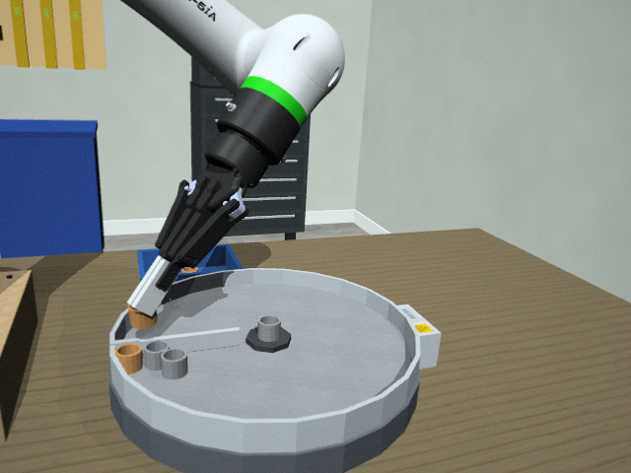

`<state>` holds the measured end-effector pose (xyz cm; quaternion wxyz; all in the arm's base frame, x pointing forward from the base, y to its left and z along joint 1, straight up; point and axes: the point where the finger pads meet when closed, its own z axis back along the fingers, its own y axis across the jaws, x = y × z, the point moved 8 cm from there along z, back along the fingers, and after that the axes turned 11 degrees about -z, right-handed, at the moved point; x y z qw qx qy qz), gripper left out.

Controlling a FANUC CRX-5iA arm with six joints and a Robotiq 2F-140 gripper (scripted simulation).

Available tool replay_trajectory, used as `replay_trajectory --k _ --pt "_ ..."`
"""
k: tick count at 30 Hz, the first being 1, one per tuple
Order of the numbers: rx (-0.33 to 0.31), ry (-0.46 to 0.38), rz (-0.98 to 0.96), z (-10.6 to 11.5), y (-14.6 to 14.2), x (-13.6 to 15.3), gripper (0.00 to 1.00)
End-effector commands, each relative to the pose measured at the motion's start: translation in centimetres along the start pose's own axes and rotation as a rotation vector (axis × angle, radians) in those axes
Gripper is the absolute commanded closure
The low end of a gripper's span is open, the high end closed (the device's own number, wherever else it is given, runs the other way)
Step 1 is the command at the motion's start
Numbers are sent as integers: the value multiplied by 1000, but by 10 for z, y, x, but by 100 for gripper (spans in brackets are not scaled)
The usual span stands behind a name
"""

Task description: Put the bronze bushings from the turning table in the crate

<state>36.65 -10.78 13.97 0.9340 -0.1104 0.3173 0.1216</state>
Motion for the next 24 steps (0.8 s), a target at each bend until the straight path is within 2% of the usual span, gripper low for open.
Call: replay_trajectory --k 1,6,12,14,24 --pt "0 0 -1 5 13 3 100" --pt "0 0 -1 17 48 11 100" --pt "0 0 -1 38 105 25 100" --pt "0 0 -1 38 105 25 100" --pt "0 0 -1 83 229 54 100"
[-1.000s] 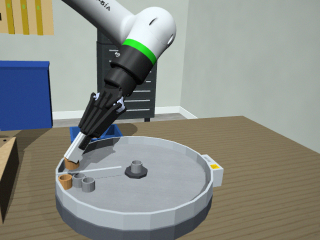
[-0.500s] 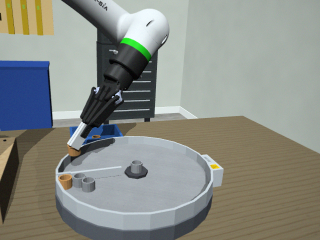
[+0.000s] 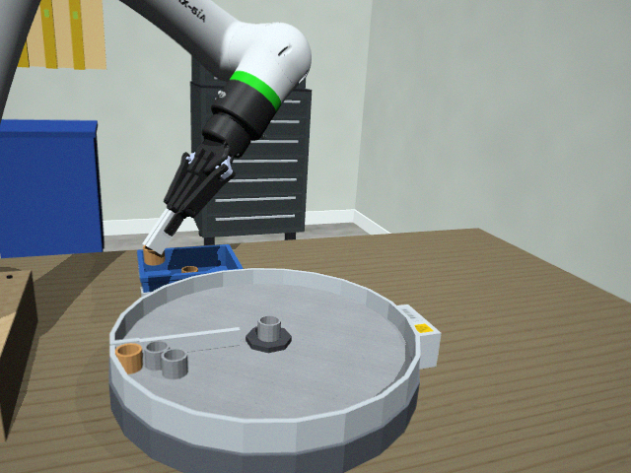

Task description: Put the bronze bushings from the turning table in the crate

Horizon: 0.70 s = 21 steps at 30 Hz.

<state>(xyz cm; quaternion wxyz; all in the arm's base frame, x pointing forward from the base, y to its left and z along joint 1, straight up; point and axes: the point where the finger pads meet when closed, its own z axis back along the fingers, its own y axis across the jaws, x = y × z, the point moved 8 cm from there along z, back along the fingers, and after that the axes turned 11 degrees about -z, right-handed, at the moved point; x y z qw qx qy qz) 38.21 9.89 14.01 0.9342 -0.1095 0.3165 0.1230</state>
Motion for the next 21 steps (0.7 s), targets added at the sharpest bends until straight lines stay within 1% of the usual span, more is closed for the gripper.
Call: replay_trajectory --k 1,5,7,11,15,21 --pt "0 2 -4 19 50 13 100" --pt "0 2 -4 34 90 23 100" --pt "0 2 -4 34 90 23 100" --pt "0 2 -4 44 119 30 100" --pt "0 2 -4 51 138 34 100" --pt "0 2 -4 56 151 38 100"
